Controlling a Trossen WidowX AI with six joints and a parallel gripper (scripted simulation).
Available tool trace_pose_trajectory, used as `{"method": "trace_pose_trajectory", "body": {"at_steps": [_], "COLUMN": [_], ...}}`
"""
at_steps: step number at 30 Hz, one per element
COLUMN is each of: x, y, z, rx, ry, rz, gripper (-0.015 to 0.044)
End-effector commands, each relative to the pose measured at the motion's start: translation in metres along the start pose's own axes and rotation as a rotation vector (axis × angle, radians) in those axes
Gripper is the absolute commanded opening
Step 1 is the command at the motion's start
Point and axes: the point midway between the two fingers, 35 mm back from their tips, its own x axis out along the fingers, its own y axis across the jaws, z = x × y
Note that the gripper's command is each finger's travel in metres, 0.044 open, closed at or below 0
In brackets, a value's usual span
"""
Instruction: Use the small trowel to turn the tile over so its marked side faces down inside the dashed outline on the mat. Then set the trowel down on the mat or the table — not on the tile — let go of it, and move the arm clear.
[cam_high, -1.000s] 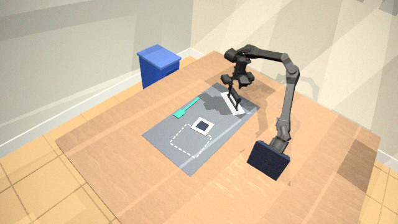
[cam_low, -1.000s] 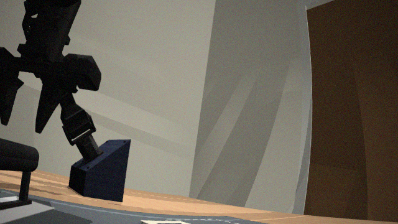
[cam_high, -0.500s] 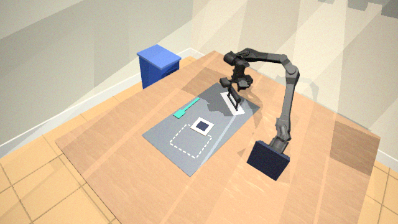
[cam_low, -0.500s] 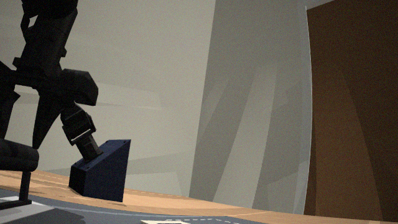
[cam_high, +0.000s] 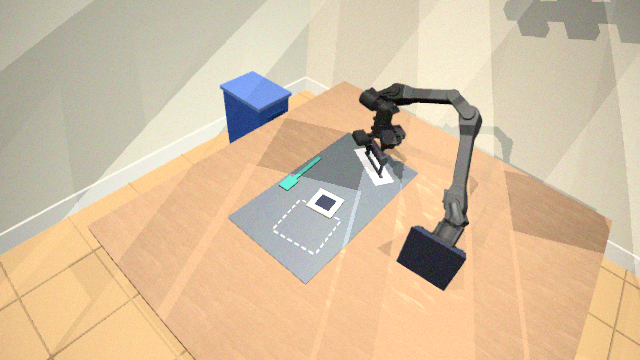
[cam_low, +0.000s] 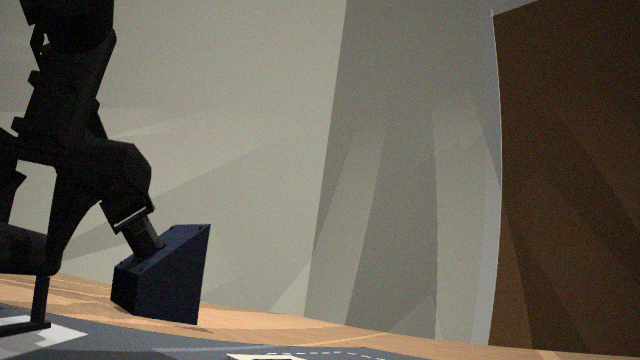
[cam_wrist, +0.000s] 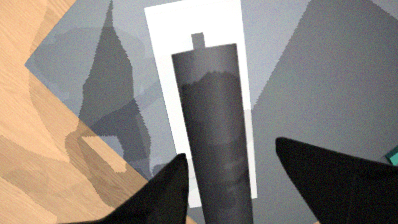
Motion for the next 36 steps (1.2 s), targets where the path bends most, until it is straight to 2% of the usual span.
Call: {"method": "trace_pose_trajectory", "body": {"at_steps": [1, 18, 26, 36], "x": [0.0029, 0.0029, 0.0029, 0.0029], "y": [-0.0001, -0.0001, -0.0001, -0.0001], "z": [0.0010, 0.0010, 0.0010, 0.0010], "rx": [-0.003, -0.003, 0.016, 0.306], "ry": [-0.005, -0.005, -0.005, -0.005], "rz": [-0.001, -0.001, -0.001, -0.001], "gripper": [0.0243, 0.0130, 0.0130, 0.0130]}}
